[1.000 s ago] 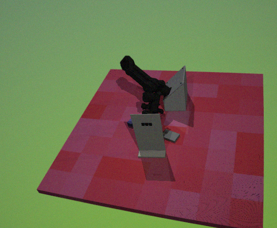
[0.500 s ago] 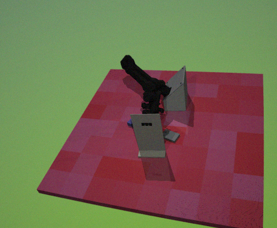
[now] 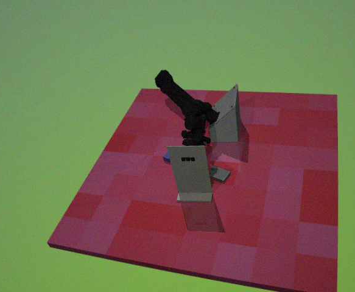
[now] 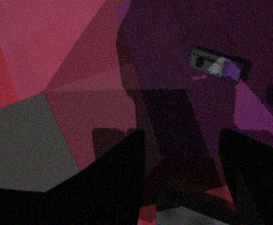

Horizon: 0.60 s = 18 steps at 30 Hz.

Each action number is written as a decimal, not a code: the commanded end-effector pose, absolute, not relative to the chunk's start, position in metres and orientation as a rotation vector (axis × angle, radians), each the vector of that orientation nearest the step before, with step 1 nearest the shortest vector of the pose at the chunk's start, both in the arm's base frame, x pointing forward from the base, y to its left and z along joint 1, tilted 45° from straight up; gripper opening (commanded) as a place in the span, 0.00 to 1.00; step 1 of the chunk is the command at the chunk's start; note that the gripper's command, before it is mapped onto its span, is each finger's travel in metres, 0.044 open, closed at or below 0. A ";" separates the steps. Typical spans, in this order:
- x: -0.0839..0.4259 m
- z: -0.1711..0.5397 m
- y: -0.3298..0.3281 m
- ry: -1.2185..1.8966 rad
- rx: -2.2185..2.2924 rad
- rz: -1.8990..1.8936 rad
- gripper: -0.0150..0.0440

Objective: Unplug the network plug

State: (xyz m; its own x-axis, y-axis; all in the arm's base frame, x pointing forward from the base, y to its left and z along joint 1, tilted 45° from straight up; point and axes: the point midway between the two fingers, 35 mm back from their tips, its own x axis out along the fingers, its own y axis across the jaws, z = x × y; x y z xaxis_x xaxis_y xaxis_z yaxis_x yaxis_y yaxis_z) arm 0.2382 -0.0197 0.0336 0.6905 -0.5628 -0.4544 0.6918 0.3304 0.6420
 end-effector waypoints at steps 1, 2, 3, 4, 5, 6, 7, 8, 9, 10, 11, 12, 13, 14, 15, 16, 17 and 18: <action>0.238 0.036 -0.018 0.155 0.924 -0.827 0.52; 0.238 0.037 -0.017 0.155 0.924 -0.828 0.52; 0.238 0.037 -0.017 0.155 0.924 -0.828 0.52; 0.238 0.037 -0.016 0.155 0.924 -0.828 0.52; 0.237 0.038 -0.016 0.155 0.924 -0.828 0.52; 0.237 0.038 -0.015 0.155 0.924 -0.829 0.52; 0.237 0.039 -0.015 0.155 0.924 -0.829 0.52; 0.237 0.039 -0.014 0.155 0.924 -0.829 0.52; 0.237 0.040 -0.014 0.156 0.924 -0.829 0.52; 0.237 0.040 -0.013 0.156 0.924 -0.829 0.52; 0.236 0.041 -0.012 0.156 0.924 -0.829 0.52; 0.236 0.041 -0.012 0.156 0.924 -0.830 0.52; 0.236 0.042 -0.011 0.156 0.924 -0.830 0.52; 0.236 0.042 -0.011 0.155 0.924 -0.830 0.52; 0.235 0.043 -0.010 0.155 0.924 -0.830 0.52; 0.235 0.043 -0.010 0.155 0.923 -0.830 0.52; 0.235 0.044 -0.009 0.155 0.923 -0.830 0.52; 0.235 0.044 -0.009 0.155 0.923 -0.830 0.52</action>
